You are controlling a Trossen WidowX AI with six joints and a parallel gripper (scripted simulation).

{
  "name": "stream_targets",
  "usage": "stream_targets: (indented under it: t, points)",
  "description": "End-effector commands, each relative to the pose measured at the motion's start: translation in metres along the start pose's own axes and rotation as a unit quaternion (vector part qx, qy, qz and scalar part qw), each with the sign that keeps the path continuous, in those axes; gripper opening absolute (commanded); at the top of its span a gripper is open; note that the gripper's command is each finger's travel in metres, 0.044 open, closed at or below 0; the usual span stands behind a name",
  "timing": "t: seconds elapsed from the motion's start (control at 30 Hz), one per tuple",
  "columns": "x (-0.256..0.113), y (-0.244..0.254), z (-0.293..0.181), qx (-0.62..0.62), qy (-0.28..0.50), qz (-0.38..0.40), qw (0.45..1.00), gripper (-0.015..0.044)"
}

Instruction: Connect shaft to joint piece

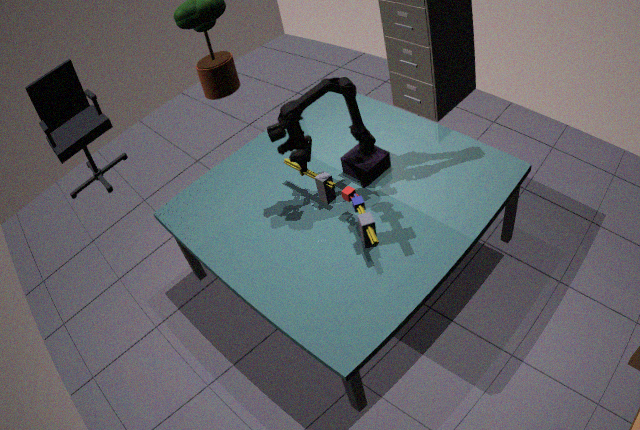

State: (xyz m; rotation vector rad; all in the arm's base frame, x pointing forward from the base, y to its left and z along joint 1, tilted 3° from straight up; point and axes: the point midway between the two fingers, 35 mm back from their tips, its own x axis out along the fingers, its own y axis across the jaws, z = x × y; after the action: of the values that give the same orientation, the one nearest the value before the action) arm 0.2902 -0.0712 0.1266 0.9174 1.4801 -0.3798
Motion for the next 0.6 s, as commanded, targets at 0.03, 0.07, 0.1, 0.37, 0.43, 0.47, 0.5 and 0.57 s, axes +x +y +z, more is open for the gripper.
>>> stream_targets:
  t: [0.03, 0.07, 0.1, 0.37, 0.43, 0.47, 0.5, 0.57]
  points:
    - [-0.006, -0.013, 0.016, -0.07, -0.017, -0.02, 0.997, 0.044]
    - [-0.007, -0.016, 0.019, -0.086, -0.02, -0.025, 0.996, 0.044]
    - [-0.008, -0.019, 0.022, -0.102, -0.023, -0.03, 0.994, 0.044]
    - [-0.02, -0.045, 0.047, -0.228, -0.037, -0.074, 0.97, 0.044]
    - [-0.023, -0.052, 0.052, -0.259, -0.038, -0.086, 0.961, 0.044]
    - [-0.024, -0.055, 0.055, -0.274, -0.038, -0.092, 0.957, 0.044]
    - [-0.026, -0.059, 0.058, -0.289, -0.038, -0.098, 0.952, 0.044]
    - [-0.029, -0.066, 0.063, -0.319, -0.037, -0.11, 0.941, 0.044]
